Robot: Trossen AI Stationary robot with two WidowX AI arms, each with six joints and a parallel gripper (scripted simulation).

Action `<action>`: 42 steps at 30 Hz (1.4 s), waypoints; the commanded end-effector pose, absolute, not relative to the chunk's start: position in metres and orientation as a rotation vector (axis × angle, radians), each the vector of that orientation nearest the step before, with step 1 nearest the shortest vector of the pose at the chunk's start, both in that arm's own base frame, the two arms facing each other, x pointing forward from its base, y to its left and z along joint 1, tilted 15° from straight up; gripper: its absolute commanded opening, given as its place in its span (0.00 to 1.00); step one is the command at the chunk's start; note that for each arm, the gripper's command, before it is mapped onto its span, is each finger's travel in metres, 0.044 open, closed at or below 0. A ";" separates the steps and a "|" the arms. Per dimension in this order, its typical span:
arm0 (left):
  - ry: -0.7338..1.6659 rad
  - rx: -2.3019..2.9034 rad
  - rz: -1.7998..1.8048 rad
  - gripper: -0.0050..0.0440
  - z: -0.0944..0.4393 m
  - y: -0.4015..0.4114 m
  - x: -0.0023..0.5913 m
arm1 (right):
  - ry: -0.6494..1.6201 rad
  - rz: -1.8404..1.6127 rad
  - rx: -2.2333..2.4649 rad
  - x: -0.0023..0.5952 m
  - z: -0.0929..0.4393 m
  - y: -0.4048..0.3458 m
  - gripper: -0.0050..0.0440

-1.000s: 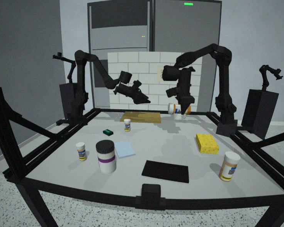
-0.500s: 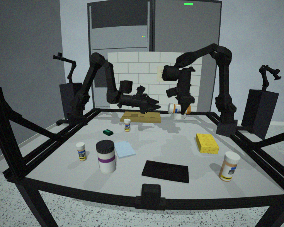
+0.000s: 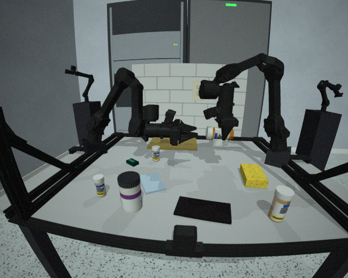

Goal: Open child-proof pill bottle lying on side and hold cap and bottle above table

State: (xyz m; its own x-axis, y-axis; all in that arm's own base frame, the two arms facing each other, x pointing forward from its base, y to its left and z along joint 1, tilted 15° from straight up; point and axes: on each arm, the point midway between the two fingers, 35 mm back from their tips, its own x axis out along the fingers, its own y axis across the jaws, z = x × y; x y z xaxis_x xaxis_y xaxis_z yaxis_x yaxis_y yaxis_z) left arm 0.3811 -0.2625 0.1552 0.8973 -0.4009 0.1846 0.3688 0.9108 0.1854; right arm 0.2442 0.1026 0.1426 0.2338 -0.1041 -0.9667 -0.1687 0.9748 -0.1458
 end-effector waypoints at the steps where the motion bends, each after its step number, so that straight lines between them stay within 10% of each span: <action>1: -0.216 0.154 -0.400 1.00 0.152 -0.266 0.387 | 1.335 0.046 -0.243 0.244 0.143 0.102 0.10; 37: -0.215 0.154 -0.400 1.00 0.162 -0.285 0.432 | 1.335 0.046 -0.243 0.244 0.143 0.102 0.10; 42: -0.215 0.154 -0.400 0.76 0.162 -0.285 0.432 | 1.335 0.046 -0.243 0.244 0.143 0.102 0.10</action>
